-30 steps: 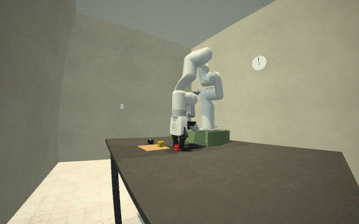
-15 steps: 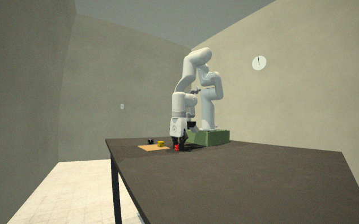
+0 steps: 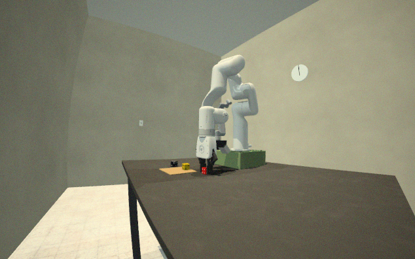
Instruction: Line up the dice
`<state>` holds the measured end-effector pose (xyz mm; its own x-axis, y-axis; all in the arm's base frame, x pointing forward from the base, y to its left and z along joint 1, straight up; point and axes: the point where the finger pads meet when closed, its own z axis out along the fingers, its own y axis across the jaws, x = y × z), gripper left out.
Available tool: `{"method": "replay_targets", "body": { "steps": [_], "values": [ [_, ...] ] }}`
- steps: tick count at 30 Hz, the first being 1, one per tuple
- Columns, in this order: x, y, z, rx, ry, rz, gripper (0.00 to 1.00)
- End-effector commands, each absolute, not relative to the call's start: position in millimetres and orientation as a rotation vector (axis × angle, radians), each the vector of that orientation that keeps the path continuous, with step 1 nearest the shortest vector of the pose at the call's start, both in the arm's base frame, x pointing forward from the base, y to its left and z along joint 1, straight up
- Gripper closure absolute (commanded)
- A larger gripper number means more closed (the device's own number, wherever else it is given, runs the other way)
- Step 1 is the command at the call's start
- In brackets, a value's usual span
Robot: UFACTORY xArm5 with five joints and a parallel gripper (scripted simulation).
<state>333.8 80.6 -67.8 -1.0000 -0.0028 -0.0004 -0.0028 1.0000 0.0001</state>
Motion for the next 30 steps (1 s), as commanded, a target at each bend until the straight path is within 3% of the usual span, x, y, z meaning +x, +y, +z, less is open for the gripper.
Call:
{"method": "replay_targets", "body": {
  "steps": [1,12,13,30],
  "values": [
    [334.8,80.9,-67.1,-0.004,3.139,0.001,0.53],
    [334.8,80.9,-67.1,-0.004,3.139,0.001,0.53],
    [334.8,80.9,-67.1,-0.004,3.139,0.001,0.73],
    [334.8,80.9,-67.1,-0.004,3.139,0.001,0.73]
  ]
}}
